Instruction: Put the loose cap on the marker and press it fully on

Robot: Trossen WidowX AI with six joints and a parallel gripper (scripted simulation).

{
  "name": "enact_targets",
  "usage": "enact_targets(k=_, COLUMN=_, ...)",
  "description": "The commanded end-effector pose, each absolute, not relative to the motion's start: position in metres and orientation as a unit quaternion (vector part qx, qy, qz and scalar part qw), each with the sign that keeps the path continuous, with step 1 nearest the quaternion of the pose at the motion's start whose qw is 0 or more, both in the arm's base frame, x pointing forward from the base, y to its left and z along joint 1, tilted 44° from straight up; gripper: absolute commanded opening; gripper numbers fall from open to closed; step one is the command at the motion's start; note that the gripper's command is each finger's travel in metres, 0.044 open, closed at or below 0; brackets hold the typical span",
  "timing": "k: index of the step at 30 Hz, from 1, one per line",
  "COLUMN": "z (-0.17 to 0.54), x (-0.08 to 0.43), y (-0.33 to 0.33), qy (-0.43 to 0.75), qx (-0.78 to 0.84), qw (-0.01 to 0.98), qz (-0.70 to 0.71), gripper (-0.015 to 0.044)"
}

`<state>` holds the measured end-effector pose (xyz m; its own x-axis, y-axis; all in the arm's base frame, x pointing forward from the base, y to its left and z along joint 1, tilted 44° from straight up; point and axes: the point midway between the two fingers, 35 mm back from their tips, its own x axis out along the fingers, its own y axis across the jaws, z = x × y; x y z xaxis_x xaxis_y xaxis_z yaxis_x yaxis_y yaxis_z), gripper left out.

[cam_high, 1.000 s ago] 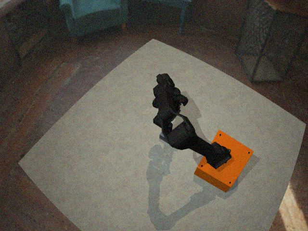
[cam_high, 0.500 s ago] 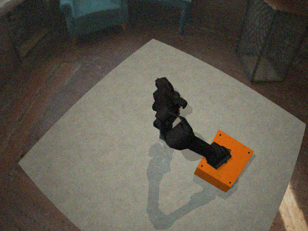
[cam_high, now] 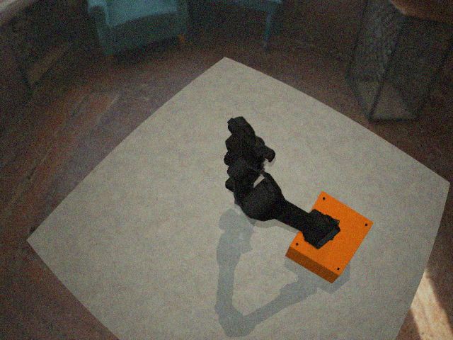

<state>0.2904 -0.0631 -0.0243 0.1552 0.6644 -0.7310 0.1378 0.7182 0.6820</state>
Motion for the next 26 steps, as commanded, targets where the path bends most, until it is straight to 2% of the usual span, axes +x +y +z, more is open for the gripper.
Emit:
enact_targets(k=1, z=-0.016, x=0.29, y=-0.072, qy=0.621, qx=0.321, qw=0.689, qz=0.191, gripper=0.0)
enact_targets(k=5, z=0.031, x=0.28, y=-0.116, qy=0.622, qx=0.321, qw=0.689, qz=0.19, gripper=0.0)
enact_targets(k=10, z=0.041, x=0.277, y=-0.124, qy=0.622, qx=0.322, qw=0.688, qz=0.19, gripper=0.0)
enact_targets(k=26, z=0.041, x=0.277, y=-0.124, qy=0.622, qx=0.322, qw=0.688, qz=0.19, gripper=0.042)
